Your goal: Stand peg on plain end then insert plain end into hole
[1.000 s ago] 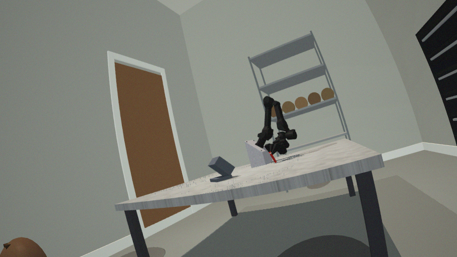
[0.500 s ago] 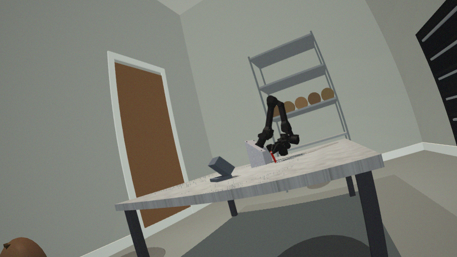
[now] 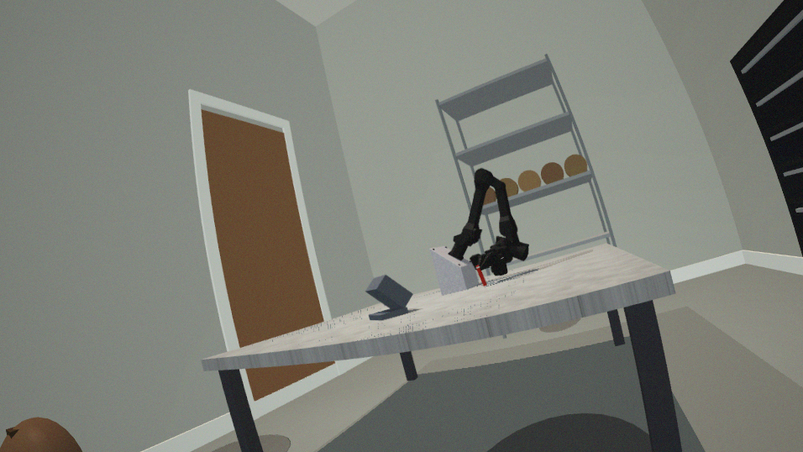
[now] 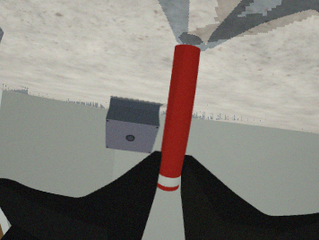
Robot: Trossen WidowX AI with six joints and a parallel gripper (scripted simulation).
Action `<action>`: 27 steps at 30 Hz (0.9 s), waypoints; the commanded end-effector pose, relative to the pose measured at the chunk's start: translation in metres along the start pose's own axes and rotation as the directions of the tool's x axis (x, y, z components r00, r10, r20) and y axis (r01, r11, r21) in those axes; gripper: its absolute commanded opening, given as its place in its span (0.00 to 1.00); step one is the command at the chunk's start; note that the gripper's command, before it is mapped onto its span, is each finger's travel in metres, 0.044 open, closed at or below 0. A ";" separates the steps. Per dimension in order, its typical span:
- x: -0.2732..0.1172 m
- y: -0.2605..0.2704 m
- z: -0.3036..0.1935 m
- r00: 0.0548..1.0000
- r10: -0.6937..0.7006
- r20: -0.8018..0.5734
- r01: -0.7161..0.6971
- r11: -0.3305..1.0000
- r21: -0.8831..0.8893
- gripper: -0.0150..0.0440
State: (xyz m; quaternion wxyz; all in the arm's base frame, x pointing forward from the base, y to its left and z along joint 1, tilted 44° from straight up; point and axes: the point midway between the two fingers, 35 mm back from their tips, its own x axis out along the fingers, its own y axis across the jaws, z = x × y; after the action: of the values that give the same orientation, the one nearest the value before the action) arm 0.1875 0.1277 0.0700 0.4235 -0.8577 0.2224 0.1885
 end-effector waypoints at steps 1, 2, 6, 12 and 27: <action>0.000 0.000 0.001 1.000 0.001 0.006 -0.001 1.000 -0.003 0.34; 0.000 0.000 0.001 1.000 0.000 0.004 0.000 1.000 -0.002 0.34; 0.001 0.000 0.002 1.000 0.000 0.001 0.000 1.000 -0.001 0.34; 0.001 0.000 0.004 1.000 0.000 0.001 0.000 1.000 -0.003 0.34; 0.000 0.001 0.006 1.000 -0.001 -0.003 0.001 1.000 -0.006 0.34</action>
State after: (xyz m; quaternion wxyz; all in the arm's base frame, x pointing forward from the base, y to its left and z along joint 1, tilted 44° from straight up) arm 0.1870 0.1308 0.0668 0.4207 -0.8594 0.2225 0.1870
